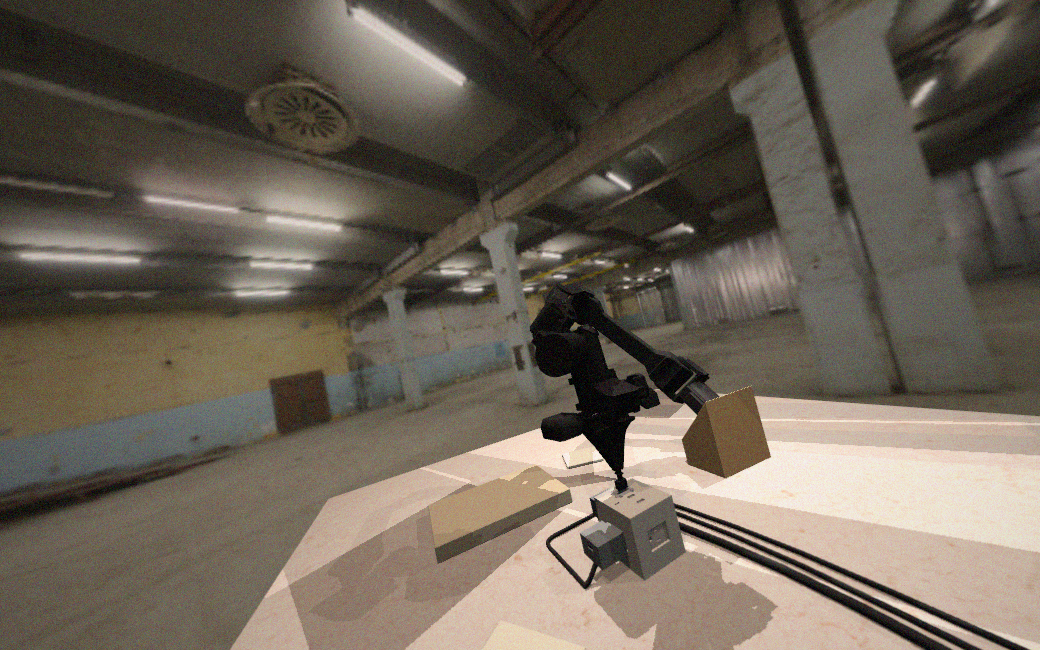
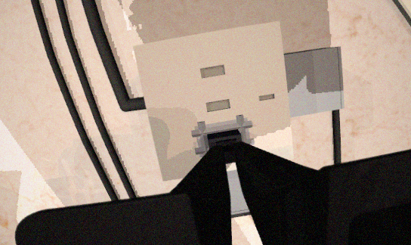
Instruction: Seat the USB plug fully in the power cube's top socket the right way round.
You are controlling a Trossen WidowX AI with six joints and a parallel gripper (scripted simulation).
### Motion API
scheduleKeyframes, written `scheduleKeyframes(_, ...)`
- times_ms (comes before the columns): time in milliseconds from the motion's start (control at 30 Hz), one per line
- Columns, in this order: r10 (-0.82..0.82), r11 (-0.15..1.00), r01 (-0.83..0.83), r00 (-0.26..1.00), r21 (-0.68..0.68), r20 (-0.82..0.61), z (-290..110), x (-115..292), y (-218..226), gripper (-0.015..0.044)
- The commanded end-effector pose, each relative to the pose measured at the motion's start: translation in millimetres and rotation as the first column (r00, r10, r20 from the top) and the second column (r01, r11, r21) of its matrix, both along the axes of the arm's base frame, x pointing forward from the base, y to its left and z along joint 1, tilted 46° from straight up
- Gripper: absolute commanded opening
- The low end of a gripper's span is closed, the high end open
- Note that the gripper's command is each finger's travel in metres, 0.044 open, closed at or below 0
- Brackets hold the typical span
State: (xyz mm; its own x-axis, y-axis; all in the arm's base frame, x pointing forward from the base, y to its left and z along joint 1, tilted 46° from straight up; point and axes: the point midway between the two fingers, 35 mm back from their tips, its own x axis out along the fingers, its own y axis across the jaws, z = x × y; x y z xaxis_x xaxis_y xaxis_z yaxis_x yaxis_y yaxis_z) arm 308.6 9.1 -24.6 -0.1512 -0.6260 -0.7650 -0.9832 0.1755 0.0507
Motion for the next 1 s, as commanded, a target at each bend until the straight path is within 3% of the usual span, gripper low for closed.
scheduleKeyframes(0,0.004,1.0,-0.004,1.0,-0.004,-0.003,-0.9,-0.1,-1.2,0.0)
scheduleKeyframes(967,0.004,1.0,-0.004,1.0,-0.004,-0.003,-3.4,-0.7,-3.6,0.0)
